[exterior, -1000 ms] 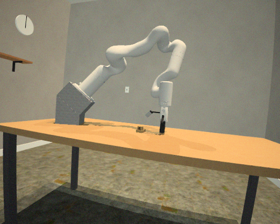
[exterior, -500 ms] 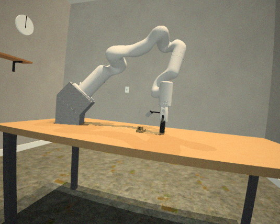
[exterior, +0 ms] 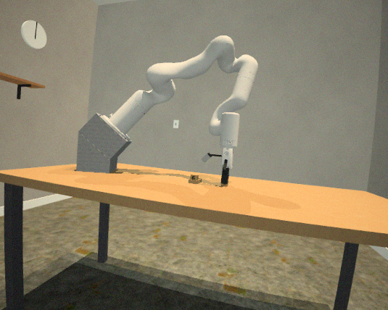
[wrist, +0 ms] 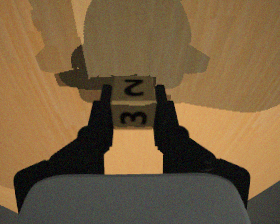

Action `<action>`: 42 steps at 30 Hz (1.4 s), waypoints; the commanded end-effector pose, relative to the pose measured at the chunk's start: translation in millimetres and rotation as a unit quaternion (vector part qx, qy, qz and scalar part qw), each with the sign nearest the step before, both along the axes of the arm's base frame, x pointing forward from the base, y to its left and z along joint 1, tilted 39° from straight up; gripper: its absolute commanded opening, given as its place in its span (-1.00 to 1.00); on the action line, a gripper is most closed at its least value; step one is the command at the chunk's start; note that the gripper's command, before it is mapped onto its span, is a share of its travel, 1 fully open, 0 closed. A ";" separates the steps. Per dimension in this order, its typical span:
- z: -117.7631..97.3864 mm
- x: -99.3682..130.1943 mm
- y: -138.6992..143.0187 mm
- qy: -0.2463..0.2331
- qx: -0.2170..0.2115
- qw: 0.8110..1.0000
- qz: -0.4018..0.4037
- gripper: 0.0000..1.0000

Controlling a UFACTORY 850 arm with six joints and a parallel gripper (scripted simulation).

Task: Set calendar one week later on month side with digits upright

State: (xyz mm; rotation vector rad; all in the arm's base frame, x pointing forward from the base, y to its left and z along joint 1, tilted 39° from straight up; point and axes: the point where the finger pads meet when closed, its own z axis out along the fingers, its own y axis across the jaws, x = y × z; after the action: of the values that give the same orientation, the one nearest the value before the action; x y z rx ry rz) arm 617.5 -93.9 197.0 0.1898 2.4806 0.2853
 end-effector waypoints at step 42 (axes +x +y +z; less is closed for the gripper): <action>0.6 0.3 -0.2 -0.001 0.000 1.000 0.000 -0.10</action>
State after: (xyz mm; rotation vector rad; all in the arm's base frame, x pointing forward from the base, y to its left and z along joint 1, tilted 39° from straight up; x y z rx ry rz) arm 617.5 -93.9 197.0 0.1898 2.4806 0.2853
